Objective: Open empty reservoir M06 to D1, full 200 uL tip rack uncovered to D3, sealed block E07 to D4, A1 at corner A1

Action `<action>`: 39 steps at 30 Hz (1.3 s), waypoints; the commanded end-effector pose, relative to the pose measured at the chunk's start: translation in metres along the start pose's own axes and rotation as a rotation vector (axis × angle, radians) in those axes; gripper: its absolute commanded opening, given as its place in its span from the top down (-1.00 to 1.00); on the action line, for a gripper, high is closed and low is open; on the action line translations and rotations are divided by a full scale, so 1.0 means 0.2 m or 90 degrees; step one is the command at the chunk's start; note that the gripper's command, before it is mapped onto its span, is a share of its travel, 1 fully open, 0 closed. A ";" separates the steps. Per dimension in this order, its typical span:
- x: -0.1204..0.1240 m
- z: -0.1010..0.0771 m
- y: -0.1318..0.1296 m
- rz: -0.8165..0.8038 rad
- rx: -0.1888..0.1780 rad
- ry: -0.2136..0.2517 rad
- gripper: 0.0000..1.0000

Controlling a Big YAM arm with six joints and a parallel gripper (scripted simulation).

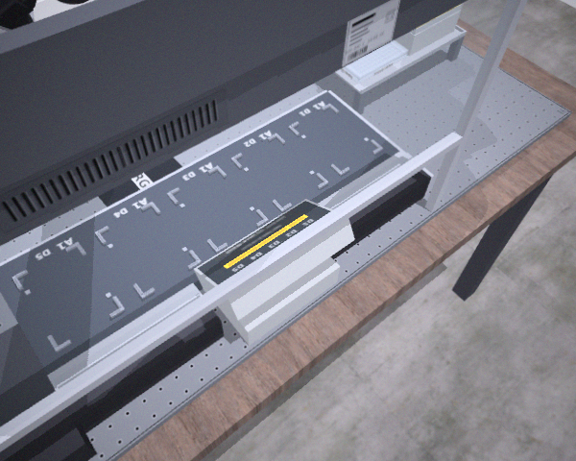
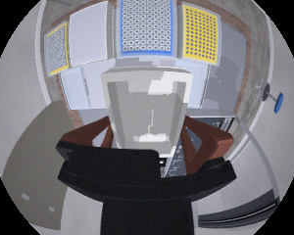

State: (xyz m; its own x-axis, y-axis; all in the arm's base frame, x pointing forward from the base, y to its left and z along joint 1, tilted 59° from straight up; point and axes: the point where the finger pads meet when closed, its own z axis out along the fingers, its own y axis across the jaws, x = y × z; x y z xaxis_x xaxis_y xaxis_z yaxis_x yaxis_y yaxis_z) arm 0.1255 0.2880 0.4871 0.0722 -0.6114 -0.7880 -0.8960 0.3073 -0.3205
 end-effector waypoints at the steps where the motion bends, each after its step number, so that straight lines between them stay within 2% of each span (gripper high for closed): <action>1: -0.06 -0.15 -0.03 0.008 0.005 -0.040 1.00; 2: 0.00 -0.10 -0.03 0.006 0.007 -0.026 1.00; 6: 0.01 -0.10 -0.04 0.004 0.012 -0.033 1.00; 22: 0.17 -0.09 -0.04 0.002 0.013 -0.032 1.00; 23: 0.13 -0.14 -0.06 0.004 0.018 -0.049 1.00; 24: 0.20 -0.09 -0.04 0.001 0.013 -0.032 1.00; 39: 0.35 -0.08 -0.03 -0.001 0.014 -0.031 1.00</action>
State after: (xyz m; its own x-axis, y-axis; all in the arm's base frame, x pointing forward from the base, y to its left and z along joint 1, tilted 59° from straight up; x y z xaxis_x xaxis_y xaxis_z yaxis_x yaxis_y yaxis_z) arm 0.1305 0.2436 0.4221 0.0649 -0.6232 -0.7794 -0.8991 0.3023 -0.3166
